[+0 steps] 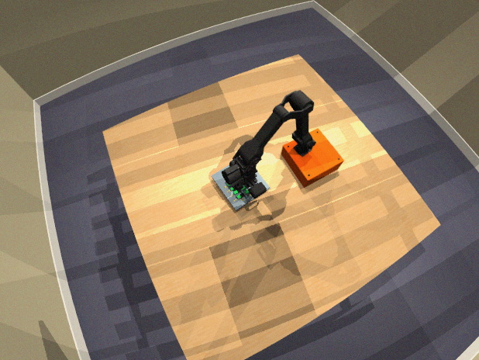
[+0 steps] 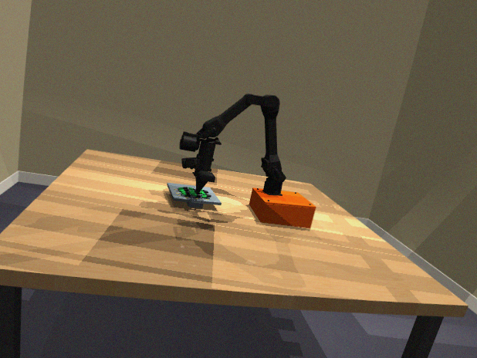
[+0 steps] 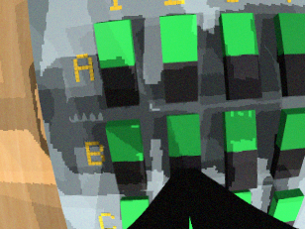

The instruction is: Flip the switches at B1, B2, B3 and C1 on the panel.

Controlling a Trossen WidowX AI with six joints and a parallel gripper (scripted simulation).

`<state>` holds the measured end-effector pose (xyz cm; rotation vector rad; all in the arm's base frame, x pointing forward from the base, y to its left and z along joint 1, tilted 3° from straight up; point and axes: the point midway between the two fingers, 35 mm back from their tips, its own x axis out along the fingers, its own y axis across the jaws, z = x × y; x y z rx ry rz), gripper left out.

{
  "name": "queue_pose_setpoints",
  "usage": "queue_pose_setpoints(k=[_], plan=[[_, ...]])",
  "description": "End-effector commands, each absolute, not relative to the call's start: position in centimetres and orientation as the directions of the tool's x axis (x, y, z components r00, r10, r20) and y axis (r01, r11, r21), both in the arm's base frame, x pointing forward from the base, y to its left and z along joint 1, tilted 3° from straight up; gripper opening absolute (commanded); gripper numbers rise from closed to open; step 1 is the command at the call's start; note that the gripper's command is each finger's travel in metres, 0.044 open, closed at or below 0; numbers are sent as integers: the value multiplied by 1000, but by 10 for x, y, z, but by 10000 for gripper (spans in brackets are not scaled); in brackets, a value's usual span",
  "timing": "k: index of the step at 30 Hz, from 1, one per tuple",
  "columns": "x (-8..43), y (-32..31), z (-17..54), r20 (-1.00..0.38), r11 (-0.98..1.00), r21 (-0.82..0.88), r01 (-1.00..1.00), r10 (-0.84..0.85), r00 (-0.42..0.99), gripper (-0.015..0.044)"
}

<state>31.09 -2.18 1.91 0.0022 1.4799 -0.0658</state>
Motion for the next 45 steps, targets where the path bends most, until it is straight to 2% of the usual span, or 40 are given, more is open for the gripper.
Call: queue_pose_setpoints(k=[1,17,24,34,39,45], plan=[[311,-22,17,-995,998,-40,40,-43,87,0],[311,-22,15,-995,998,-40,40,-43,87,0],[308,-19,81,-997,998,-40,40,-42,62,0],[307,-44,82,-997,998,-42,40,-44,62,0],[308,-46,49,-995,998,-42,40,-45,86,0],[308,-46,46,-995,998,-42,40,-45,87,0]])
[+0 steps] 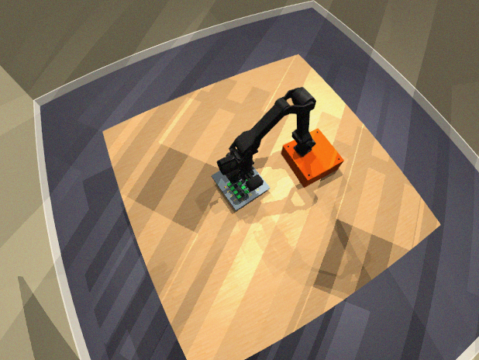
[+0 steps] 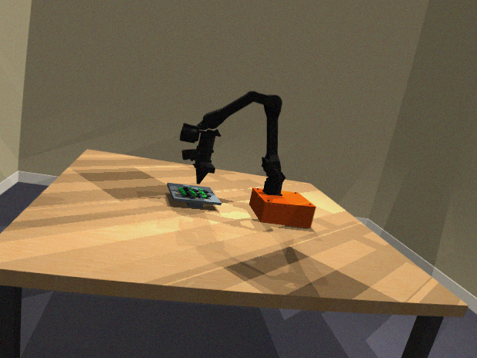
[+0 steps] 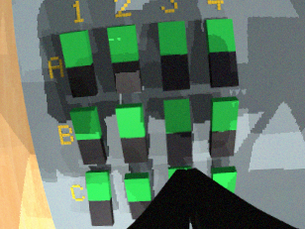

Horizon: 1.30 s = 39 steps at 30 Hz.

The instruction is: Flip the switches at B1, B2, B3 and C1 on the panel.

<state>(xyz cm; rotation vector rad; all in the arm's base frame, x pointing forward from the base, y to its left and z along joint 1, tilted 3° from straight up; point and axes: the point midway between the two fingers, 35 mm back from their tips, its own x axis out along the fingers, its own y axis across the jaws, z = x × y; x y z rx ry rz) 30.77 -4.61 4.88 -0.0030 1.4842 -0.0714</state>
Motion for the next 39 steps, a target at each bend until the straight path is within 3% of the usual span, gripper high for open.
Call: queue_pose_setpoints(k=[1,39], plan=[[309,-46,42,-995,998,-42,40,-45,87,0],[310,-47,23,-995,998,-42,40,-45,87,0]])
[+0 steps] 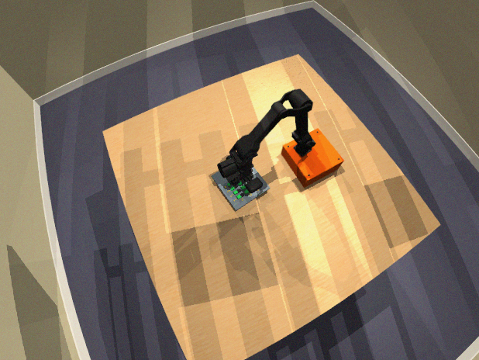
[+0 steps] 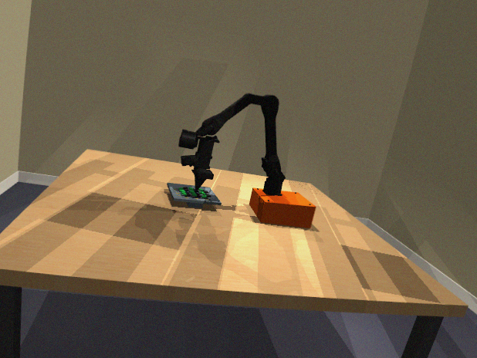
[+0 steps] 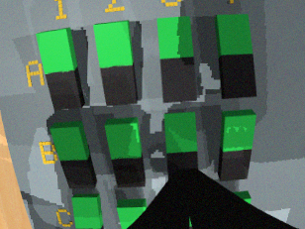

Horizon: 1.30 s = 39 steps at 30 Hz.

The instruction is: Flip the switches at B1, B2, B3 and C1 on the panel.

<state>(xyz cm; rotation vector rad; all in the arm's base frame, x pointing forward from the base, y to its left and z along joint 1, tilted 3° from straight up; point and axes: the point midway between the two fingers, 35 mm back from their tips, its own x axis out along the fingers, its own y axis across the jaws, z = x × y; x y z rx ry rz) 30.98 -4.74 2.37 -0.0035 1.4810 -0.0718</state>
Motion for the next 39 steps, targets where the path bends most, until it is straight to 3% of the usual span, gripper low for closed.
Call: queue_pose_setpoints(k=[1,39], plan=[[310,-47,23,-995,998,-42,40,-45,87,0],[310,-47,19,-995,998,-42,40,-45,87,0]])
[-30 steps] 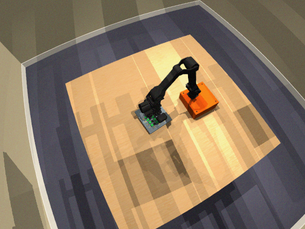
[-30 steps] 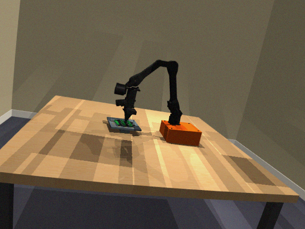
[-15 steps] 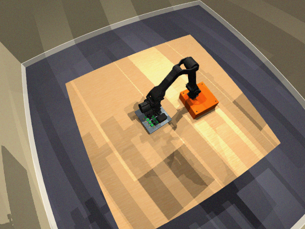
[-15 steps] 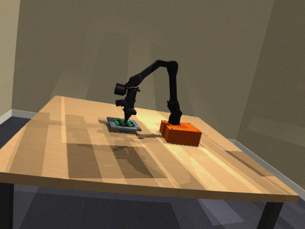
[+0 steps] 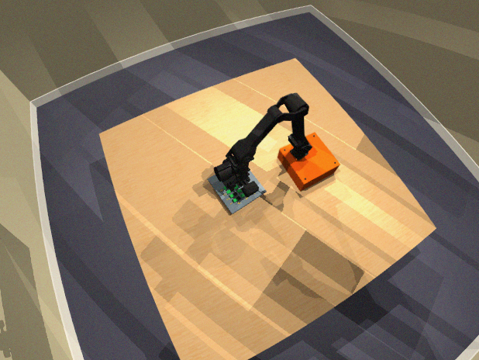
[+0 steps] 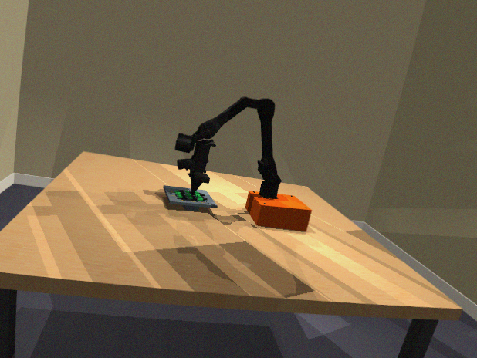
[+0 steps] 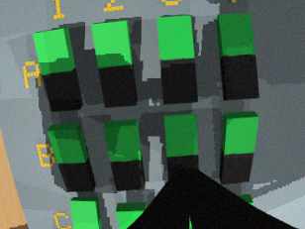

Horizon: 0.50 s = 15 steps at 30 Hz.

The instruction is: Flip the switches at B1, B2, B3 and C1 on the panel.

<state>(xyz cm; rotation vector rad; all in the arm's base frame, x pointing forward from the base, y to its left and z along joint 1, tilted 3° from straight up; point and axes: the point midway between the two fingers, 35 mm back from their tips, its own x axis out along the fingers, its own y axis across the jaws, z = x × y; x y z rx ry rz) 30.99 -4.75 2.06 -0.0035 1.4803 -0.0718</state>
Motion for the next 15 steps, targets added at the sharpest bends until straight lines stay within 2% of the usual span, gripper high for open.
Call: queue_pose_setpoints(k=[1,15], plan=[[310,-47,19,-995,998,-42,40,-45,87,0],[310,-47,17,-995,998,-42,40,-45,87,0]])
